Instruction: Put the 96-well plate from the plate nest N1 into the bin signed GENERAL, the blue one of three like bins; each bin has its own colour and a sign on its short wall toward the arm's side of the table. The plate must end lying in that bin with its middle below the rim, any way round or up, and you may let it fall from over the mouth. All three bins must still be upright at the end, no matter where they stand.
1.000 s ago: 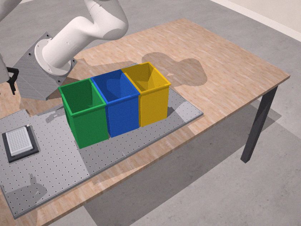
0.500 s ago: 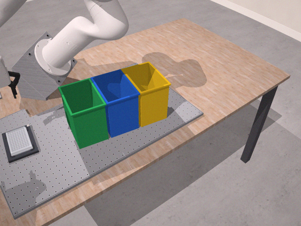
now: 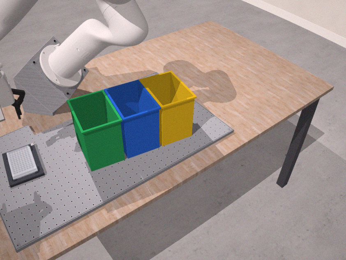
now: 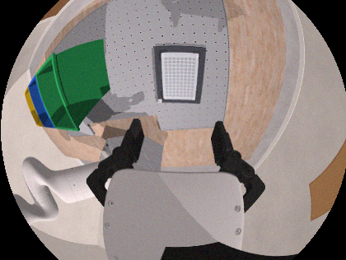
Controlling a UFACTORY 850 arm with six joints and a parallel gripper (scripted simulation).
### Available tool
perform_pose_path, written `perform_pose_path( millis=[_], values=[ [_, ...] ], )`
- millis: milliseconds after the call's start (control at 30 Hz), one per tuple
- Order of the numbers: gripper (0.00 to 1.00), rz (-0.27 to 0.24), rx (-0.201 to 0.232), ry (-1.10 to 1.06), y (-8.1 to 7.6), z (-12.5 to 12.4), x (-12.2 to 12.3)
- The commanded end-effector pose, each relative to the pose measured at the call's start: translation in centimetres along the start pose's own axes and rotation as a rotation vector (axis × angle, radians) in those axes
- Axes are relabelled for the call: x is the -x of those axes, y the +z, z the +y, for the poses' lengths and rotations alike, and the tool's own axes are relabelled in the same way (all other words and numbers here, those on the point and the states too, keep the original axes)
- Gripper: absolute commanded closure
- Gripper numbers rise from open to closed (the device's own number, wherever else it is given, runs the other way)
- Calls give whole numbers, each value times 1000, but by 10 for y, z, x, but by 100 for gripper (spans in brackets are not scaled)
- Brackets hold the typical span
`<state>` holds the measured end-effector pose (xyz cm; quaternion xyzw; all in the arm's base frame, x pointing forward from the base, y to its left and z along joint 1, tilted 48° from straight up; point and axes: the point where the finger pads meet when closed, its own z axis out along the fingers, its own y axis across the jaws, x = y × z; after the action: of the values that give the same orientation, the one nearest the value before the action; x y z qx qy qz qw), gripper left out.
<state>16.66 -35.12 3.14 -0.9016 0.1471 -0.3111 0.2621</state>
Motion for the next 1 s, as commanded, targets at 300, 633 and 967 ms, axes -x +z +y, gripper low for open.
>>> perform_pose_path(
  millis=[300, 633, 967],
  values=[
    [0, 1, 2, -1, 16, 1, 0],
    [0, 1, 2, -1, 30, 1, 0],
    [0, 1, 2, -1, 46, 1, 0]
  ],
)
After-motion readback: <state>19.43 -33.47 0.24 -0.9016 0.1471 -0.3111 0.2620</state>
